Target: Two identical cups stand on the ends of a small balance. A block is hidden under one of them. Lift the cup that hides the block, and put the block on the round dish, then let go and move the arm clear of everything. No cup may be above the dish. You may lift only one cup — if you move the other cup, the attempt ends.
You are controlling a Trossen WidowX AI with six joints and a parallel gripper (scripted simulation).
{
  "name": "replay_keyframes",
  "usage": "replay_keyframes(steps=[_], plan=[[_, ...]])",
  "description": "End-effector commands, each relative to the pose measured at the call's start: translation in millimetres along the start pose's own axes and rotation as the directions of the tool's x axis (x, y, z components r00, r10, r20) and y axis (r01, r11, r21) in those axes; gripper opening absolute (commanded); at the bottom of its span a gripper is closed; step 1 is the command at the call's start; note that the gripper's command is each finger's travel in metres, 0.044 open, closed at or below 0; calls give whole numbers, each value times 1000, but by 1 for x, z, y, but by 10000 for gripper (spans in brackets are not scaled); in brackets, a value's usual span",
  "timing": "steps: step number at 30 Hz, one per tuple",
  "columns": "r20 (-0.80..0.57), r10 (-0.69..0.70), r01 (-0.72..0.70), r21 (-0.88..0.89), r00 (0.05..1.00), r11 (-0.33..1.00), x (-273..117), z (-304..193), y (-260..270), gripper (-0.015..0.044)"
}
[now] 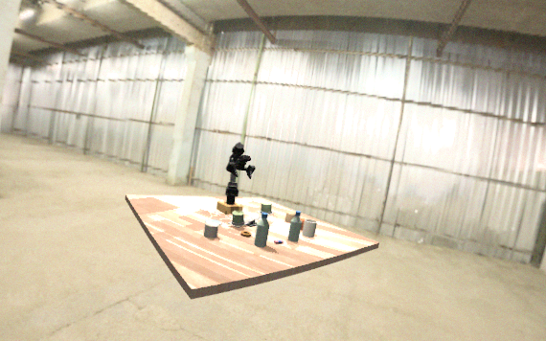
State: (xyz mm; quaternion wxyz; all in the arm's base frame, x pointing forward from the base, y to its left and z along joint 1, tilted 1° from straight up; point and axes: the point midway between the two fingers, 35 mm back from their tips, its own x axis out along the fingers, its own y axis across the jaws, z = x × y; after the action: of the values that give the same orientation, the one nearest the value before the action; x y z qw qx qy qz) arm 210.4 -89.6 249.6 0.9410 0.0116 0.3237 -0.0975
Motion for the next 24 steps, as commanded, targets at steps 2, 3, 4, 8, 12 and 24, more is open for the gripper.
replay_keyframes(steps=[2,3,4,8,12,24], plan=[[-79,113,-120,-90,990,989,-2,-33,21,440],[-93,134,-144,-104,987,984,-3,-39,25,440],[-107,156,-168,-118,982,979,-4,-44,29,440],[-151,237,-260,-162,960,952,-8,-64,44,440],[-157,250,-275,-168,955,947,-8,-67,47,440],[-282,230,-222,59,932,973,11,-59,30,440]])
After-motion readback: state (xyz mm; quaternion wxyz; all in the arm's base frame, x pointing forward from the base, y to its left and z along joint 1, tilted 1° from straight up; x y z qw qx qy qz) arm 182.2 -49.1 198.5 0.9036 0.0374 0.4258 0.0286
